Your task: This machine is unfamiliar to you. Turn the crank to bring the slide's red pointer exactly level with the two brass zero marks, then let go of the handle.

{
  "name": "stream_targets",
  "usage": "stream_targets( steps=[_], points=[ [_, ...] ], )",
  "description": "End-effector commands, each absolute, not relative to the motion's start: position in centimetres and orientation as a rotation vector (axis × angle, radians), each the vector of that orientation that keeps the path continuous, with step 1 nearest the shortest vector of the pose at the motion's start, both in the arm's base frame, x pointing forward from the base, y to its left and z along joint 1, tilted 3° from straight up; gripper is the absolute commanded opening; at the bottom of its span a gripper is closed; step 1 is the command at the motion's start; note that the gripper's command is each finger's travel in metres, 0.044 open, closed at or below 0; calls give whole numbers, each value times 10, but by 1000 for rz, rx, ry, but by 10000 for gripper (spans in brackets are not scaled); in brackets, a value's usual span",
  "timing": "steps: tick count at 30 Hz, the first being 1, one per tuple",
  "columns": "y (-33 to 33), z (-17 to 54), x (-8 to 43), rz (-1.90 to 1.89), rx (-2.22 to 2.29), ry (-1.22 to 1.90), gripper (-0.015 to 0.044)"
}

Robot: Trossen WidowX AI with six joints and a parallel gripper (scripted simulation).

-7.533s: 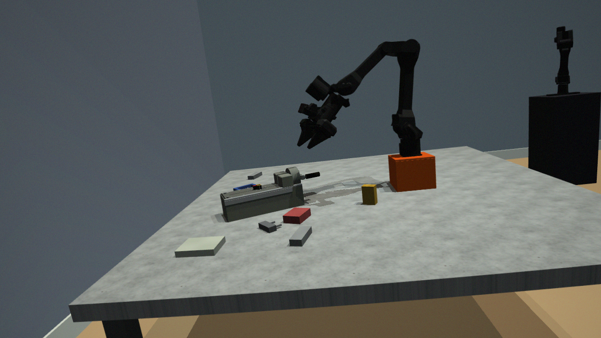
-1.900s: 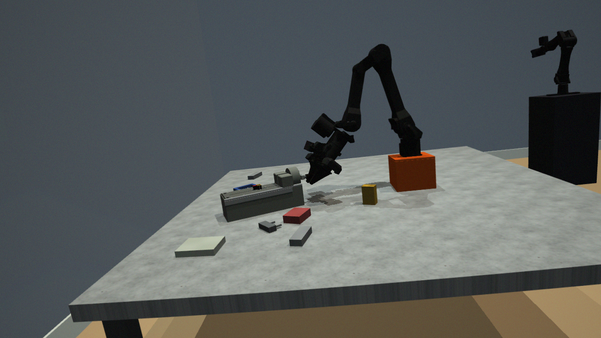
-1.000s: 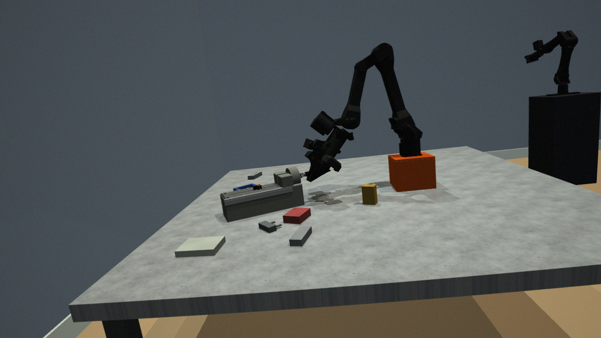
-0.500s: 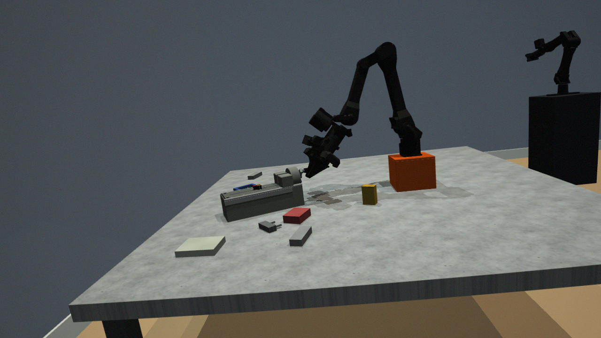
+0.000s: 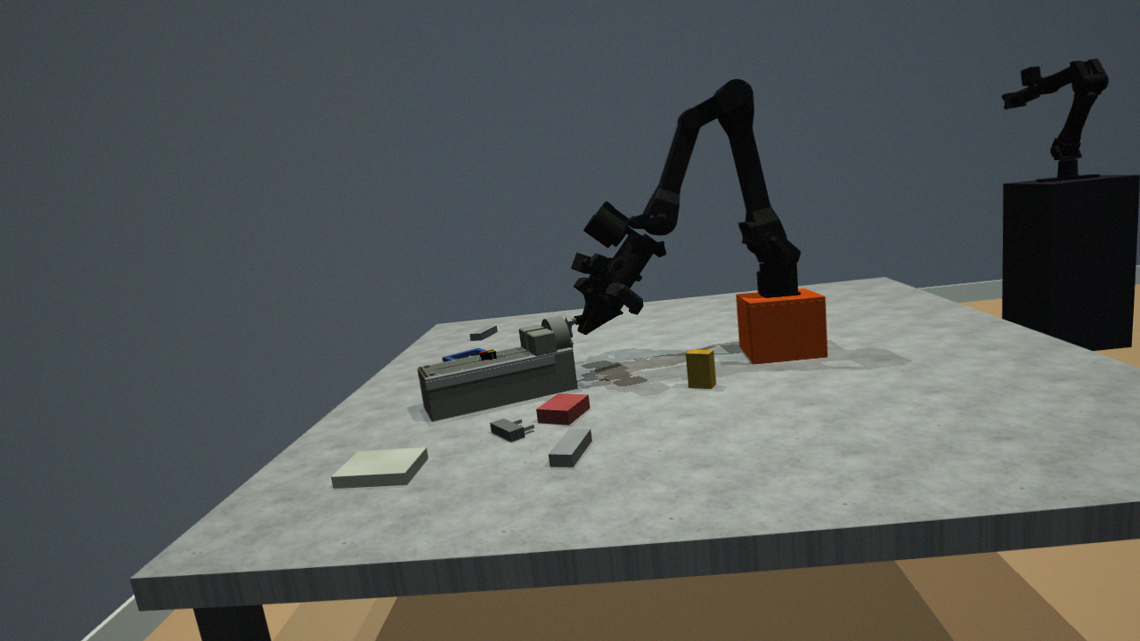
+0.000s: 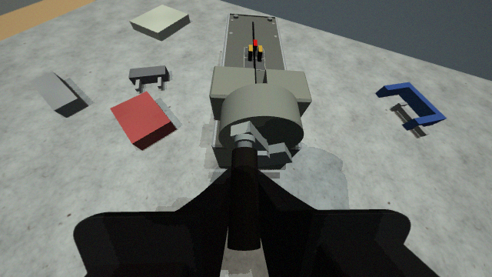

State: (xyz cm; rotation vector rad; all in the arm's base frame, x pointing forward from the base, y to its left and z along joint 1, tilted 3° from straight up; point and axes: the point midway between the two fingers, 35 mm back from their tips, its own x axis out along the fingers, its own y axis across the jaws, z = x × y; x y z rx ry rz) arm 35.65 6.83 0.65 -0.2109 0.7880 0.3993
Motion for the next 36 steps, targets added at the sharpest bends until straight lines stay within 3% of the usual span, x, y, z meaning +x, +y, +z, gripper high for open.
stream_targets(
  steps=[1,36],
  points=[
    [61,12,360,383,-215,777,0],
    [51,13,365,383,-215,777,0]
  ],
)
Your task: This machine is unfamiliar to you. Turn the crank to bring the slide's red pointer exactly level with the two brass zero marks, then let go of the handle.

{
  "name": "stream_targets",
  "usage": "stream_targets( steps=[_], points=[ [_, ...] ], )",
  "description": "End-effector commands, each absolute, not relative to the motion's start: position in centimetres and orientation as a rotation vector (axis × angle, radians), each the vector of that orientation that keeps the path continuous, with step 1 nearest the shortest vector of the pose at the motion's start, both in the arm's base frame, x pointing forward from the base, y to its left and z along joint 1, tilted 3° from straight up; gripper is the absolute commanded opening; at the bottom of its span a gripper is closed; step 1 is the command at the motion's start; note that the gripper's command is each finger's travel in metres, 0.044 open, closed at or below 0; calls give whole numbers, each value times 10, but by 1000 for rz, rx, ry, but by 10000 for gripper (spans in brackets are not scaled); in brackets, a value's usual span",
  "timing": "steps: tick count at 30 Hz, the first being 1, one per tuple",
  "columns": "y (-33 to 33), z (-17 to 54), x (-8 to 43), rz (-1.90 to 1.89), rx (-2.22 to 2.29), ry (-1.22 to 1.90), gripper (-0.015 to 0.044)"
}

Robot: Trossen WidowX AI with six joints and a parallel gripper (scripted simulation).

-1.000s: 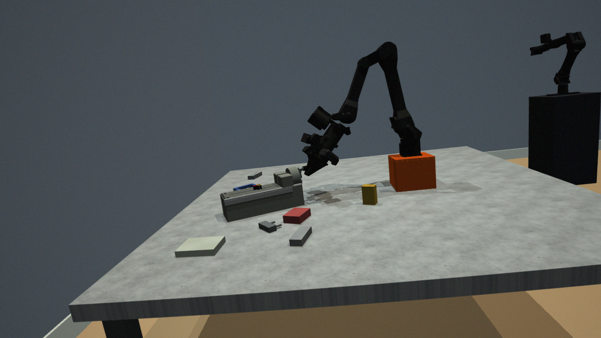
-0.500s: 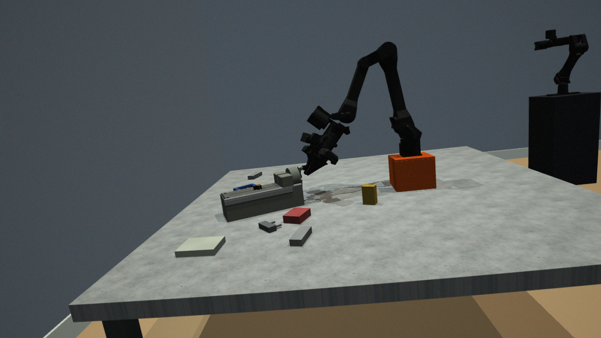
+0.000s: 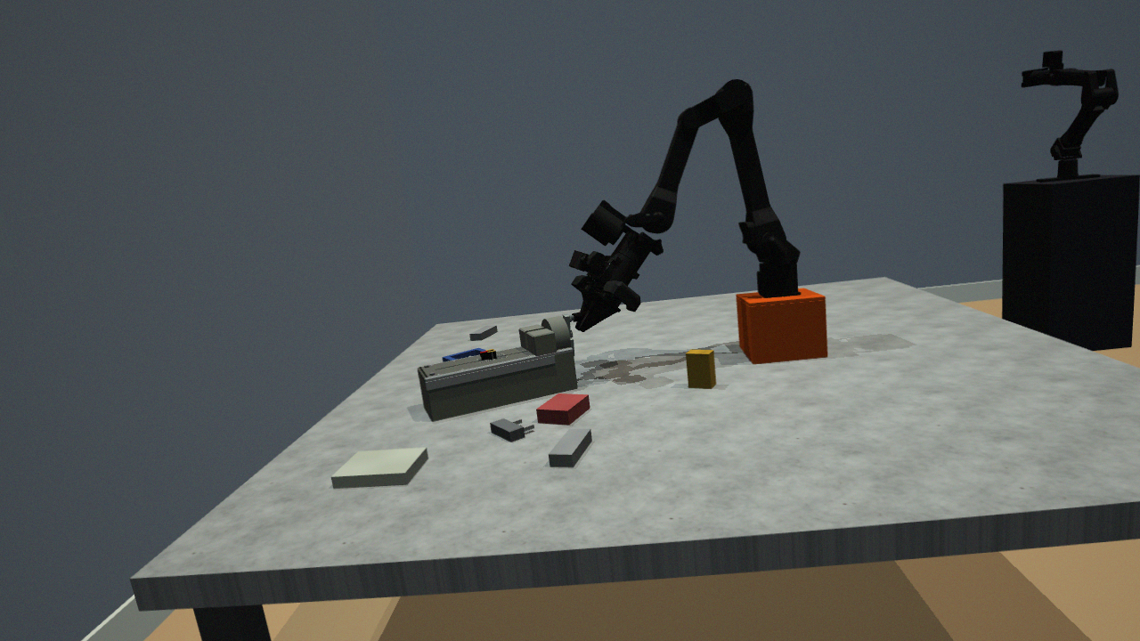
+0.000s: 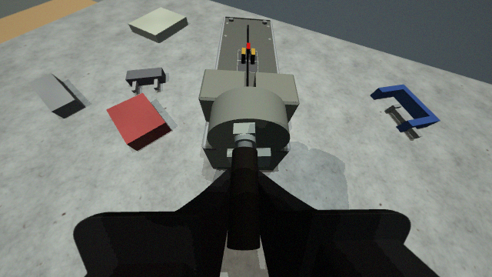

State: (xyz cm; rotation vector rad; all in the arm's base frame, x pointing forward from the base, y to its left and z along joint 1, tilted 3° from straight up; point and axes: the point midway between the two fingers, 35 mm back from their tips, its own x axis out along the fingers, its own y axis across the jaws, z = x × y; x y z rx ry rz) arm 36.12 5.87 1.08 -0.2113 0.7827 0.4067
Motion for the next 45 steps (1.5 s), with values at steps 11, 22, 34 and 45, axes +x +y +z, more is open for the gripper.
stream_targets(
  steps=[11,22,34,45],
  points=[
    [48,12,366,383,-216,777,0],
    [45,10,367,383,-216,777,0],
    [40,7,369,383,-216,777,0],
    [34,3,372,382,-217,777,0]
  ],
)
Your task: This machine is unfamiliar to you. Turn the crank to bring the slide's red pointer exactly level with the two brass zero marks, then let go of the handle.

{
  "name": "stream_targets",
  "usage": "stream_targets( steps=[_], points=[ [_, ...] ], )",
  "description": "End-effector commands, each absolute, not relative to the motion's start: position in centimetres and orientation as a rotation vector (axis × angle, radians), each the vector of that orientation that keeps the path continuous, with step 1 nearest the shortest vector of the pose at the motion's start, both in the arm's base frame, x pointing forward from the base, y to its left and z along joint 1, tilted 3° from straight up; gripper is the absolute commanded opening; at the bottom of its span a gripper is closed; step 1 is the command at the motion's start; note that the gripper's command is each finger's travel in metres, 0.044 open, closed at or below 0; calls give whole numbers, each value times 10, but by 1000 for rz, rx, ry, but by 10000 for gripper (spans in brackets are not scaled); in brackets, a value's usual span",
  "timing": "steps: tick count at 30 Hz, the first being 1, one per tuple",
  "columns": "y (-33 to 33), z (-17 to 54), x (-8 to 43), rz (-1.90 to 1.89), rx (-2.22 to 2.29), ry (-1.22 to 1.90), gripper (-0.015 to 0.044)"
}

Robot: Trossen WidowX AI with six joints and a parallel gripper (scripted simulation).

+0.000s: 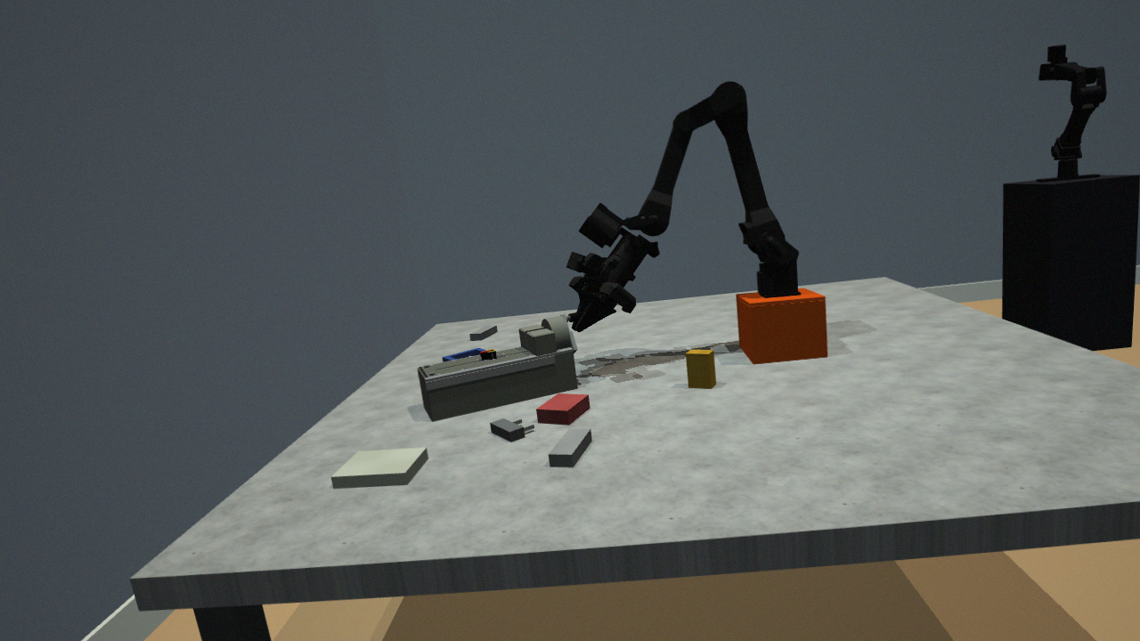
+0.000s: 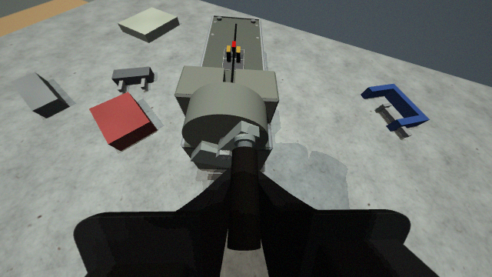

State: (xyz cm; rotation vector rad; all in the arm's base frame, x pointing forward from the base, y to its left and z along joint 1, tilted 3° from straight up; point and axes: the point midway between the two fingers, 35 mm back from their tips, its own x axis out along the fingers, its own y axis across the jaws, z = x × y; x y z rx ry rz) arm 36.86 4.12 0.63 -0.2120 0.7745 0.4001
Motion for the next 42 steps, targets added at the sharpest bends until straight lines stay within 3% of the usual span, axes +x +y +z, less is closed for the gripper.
stream_targets(
  steps=[1,42],
  points=[
    [33,2,372,382,-217,777,0],
    [26,-28,375,382,-217,777,0]
  ],
)
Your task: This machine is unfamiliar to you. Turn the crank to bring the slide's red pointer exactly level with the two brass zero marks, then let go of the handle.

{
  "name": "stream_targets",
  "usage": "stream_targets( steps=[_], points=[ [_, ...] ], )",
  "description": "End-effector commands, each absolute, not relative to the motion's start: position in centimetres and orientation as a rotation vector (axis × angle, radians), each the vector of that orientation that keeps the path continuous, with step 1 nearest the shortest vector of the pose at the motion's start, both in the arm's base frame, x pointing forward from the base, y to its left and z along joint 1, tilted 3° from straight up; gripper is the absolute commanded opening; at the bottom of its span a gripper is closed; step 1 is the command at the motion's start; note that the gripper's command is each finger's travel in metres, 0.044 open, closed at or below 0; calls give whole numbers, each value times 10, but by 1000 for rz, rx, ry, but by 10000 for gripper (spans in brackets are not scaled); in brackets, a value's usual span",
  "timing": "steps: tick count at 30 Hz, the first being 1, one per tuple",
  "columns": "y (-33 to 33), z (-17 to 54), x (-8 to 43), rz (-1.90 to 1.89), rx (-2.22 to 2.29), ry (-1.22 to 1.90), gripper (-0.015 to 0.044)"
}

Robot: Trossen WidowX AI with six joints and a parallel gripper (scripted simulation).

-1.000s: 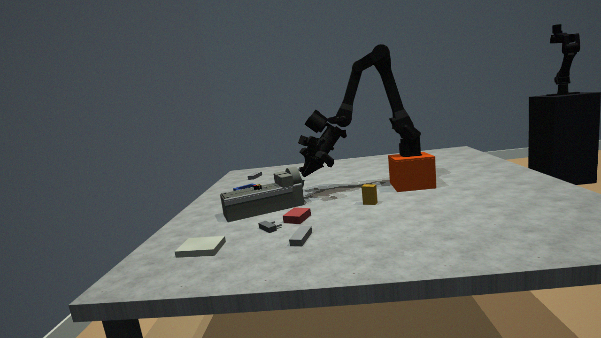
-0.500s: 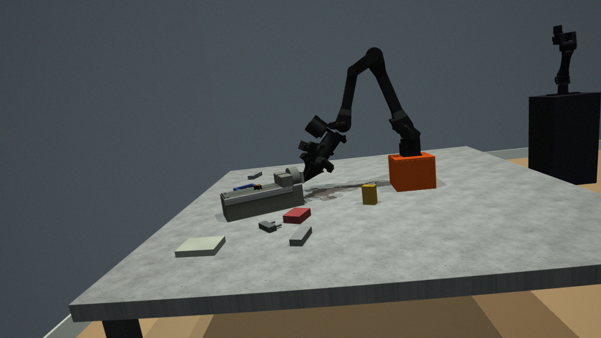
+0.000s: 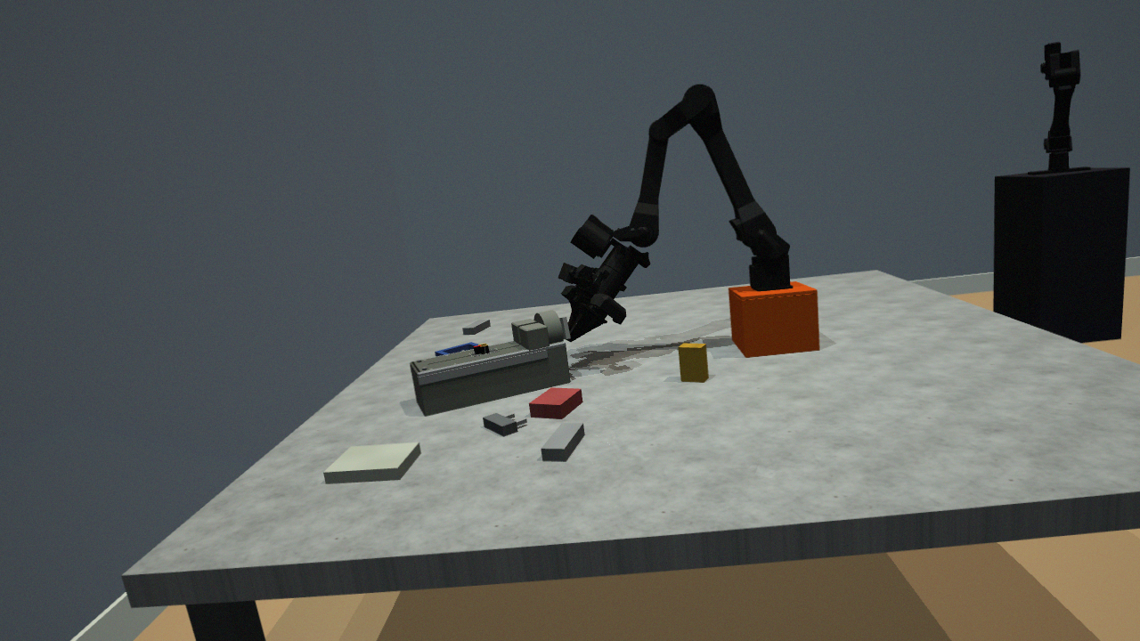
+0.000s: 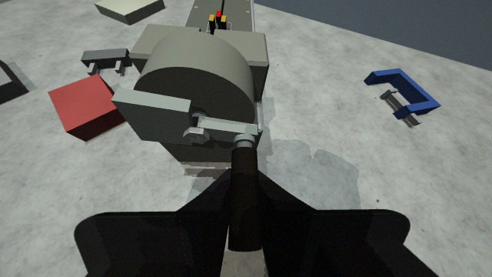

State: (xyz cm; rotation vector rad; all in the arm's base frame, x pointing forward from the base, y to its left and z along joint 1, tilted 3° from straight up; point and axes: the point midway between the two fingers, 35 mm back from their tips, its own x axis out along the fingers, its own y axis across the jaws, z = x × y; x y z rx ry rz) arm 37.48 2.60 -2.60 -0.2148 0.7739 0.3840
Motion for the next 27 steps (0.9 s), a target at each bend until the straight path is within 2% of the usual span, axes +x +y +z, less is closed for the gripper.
stream_targets(
  steps=[1,20,27],
  points=[
    [26,-28,375,382,-217,777,0],
    [26,-27,375,384,-215,775,0],
    [26,-27,375,384,-215,775,184]
  ],
)
